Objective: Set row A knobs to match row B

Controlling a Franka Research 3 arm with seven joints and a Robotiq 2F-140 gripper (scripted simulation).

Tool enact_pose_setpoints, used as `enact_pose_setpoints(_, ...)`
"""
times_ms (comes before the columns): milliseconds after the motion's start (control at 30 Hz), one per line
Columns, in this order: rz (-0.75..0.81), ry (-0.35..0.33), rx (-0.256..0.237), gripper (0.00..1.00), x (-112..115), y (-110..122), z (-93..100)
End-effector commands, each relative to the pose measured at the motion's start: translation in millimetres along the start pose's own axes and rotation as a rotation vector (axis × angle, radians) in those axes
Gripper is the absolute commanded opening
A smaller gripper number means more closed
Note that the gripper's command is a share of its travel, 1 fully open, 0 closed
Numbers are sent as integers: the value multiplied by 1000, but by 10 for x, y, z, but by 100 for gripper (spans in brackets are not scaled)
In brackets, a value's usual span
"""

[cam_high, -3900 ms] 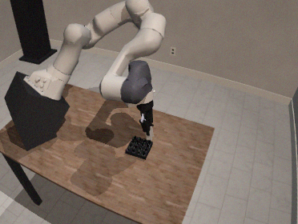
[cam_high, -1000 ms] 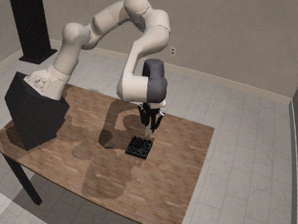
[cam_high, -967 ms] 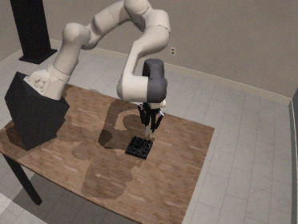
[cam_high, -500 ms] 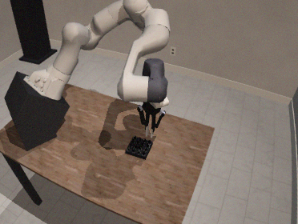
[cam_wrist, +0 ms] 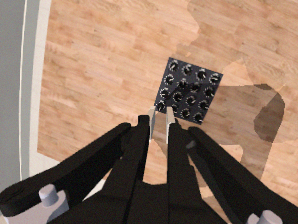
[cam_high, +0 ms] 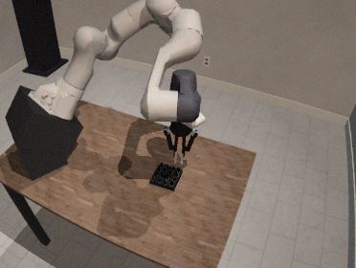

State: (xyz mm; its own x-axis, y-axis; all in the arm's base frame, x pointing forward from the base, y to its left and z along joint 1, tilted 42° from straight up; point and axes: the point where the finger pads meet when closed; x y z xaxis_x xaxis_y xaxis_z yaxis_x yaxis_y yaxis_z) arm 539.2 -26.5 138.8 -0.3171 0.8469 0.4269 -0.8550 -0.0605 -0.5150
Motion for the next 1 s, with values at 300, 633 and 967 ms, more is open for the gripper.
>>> enact_pose_setpoints(300,283,6,-14,12,-13,-8,19)
enact_pose_setpoints(633,426,7,-14,12,-11,-10,29)
enact_pose_setpoints(967,573,8,-13,12,-9,-11,40)
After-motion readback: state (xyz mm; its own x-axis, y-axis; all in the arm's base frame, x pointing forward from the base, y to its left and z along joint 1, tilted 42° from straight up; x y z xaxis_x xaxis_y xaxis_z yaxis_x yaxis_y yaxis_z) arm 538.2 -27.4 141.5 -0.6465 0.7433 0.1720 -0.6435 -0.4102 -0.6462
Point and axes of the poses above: the point where the finger pads meet when closed, its own z axis back along the fingers, its own y axis across the jaws, x = y × z, and after that the axes turned 4 degrees about z, right-handed
